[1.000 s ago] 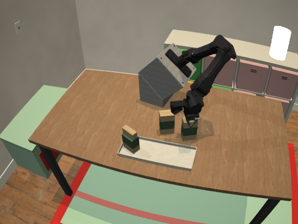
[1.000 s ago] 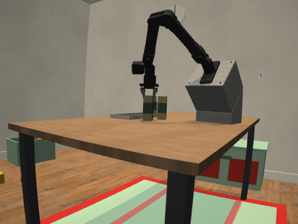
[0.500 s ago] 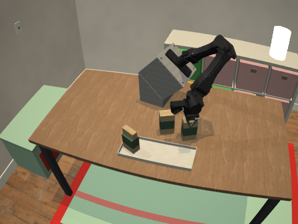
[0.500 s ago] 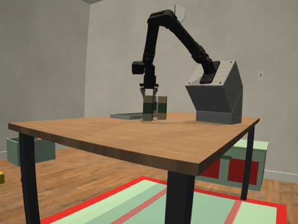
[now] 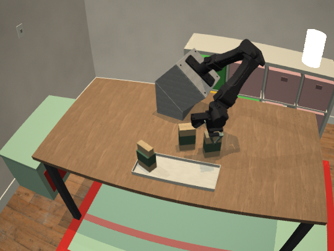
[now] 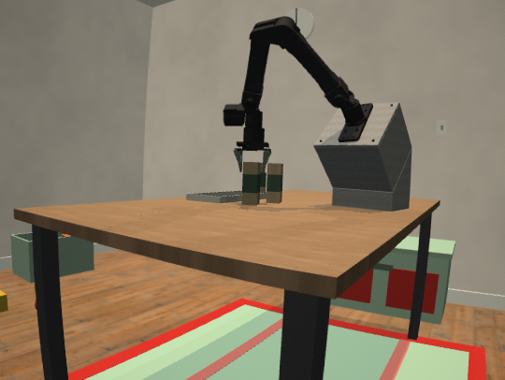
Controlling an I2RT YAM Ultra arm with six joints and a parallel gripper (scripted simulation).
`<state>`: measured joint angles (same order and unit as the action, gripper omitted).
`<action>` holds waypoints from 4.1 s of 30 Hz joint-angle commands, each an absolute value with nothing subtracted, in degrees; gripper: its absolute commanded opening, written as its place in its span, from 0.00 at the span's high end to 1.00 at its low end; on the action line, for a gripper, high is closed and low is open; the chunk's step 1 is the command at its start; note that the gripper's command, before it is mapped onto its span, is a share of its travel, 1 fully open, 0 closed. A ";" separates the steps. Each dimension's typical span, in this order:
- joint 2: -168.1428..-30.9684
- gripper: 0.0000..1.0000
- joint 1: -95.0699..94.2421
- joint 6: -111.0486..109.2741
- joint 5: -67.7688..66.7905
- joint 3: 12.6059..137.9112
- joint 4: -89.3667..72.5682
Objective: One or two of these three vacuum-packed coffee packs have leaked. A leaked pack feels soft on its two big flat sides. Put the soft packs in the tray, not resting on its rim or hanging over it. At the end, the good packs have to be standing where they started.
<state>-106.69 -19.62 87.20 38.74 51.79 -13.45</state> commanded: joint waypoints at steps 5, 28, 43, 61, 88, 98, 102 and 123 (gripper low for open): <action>-105.80 0.23 -18.77 87.27 38.09 52.04 -13.42; -105.80 0.23 -18.77 87.27 38.09 52.04 -13.42; -105.65 0.23 -18.70 87.21 38.09 52.06 -13.61; -94.58 0.23 -8.47 74.91 41.96 57.02 -36.14; -95.59 0.23 -8.22 74.00 41.24 57.87 -37.67; -95.59 0.23 -8.22 74.00 41.24 57.87 -37.67; -95.59 0.23 -8.22 74.00 41.24 57.87 -37.67; -95.59 0.23 -8.22 74.00 41.24 57.87 -37.67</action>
